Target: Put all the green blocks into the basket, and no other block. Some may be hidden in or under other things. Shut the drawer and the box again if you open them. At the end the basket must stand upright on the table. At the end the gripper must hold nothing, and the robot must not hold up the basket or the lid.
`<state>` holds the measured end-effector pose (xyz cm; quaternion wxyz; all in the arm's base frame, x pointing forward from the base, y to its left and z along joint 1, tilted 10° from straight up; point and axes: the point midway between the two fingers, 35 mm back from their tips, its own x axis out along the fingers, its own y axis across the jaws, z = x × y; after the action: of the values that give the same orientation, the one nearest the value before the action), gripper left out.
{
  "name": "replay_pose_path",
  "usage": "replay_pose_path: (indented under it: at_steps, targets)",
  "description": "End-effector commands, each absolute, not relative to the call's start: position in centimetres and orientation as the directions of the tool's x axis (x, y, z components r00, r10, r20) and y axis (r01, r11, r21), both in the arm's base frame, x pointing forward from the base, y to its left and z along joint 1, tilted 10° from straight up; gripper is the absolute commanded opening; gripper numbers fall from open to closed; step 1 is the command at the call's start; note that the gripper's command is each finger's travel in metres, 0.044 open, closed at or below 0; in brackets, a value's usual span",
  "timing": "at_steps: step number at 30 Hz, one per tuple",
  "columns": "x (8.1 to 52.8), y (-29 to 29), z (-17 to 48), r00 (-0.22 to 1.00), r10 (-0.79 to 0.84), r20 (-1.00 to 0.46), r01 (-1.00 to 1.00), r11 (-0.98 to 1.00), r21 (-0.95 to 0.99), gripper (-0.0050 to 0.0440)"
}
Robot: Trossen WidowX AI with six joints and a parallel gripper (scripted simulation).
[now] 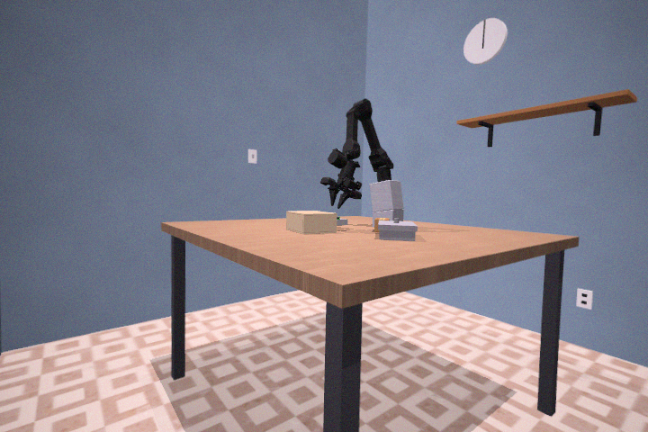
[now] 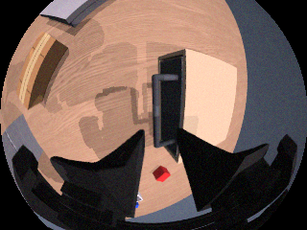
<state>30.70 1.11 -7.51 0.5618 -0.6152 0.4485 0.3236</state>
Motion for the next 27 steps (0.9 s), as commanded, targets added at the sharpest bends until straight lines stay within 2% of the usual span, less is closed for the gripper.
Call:
replay_pose_path:
  at_steps: [1, 27]
  targets:
    - [31.0, 0.9, -8.6, 0.38, -0.186, -0.906, -0.919, 0.03, -0.392, 0.0148]
    - [32.9, 0.0, -13.3, 0.38, -0.186, -0.906, -0.919, 0.03, -0.392, 0.0148]
